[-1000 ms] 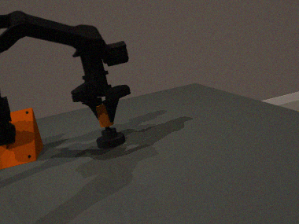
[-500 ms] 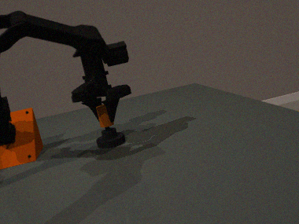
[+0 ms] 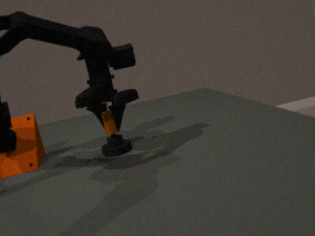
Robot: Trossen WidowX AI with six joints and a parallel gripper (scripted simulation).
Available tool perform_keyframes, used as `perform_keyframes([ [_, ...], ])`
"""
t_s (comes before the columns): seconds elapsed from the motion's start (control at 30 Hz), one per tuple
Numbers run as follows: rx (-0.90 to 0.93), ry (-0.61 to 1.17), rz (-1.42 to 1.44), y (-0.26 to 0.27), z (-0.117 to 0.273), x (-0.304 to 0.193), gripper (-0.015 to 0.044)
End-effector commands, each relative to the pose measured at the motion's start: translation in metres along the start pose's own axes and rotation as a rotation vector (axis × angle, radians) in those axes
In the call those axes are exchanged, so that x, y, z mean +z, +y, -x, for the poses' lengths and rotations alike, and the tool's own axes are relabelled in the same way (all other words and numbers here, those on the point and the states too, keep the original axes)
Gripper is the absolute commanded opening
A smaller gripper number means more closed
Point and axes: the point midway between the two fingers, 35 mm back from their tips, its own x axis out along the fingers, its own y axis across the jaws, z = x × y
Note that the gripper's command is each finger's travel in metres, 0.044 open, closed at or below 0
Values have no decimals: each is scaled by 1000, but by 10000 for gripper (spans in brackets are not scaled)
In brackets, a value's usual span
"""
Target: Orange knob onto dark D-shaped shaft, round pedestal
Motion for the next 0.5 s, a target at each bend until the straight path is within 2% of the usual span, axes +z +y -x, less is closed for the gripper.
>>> perform_keyframes([
  [0.0, -7, -2, -25, -2, -1, 1, 0],
  [0.47, -6, -3, -59, -1, -4, 1, 0],
])
